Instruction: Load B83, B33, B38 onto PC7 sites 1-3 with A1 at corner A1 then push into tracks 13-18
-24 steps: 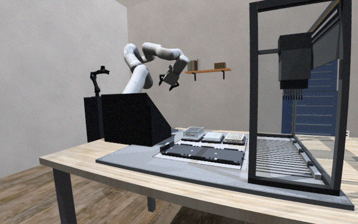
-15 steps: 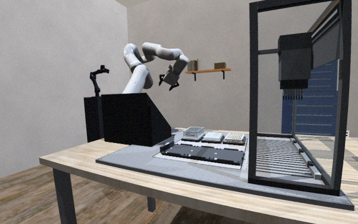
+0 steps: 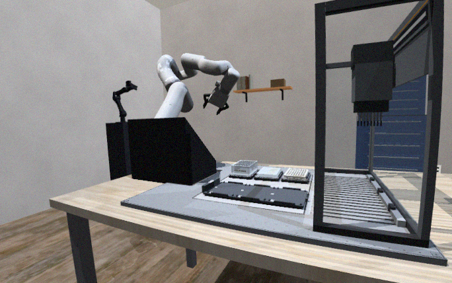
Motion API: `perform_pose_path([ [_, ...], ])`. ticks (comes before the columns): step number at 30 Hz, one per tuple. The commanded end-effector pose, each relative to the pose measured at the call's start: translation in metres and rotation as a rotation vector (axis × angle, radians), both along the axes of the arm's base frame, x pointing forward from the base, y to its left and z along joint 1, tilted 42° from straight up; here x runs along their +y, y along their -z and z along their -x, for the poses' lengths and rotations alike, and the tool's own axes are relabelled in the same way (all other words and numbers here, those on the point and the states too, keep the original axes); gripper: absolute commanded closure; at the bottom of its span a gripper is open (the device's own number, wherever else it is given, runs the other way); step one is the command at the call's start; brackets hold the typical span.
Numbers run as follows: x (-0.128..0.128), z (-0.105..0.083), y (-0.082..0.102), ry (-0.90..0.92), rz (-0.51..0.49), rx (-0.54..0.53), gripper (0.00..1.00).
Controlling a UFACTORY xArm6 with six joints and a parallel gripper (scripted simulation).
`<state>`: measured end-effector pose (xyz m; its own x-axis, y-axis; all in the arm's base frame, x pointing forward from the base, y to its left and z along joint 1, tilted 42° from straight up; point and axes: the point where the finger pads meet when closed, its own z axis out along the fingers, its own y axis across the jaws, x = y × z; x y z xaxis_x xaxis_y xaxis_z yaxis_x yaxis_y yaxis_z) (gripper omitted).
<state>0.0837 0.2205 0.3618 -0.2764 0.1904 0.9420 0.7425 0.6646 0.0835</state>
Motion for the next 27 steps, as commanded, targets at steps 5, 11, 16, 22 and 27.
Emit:
perform_pose_path([
  [5,0.002,-0.038,0.000,0.060,0.026,-0.004,0.00],
  [11,0.002,-0.050,0.000,0.091,0.040,-0.005,0.00],
  [16,0.002,-0.075,0.003,0.113,0.050,-0.006,0.00],
  [22,0.001,-0.098,0.006,0.165,0.075,-0.009,0.00],
  [27,0.000,-0.111,0.008,0.165,0.075,-0.009,0.00],
])
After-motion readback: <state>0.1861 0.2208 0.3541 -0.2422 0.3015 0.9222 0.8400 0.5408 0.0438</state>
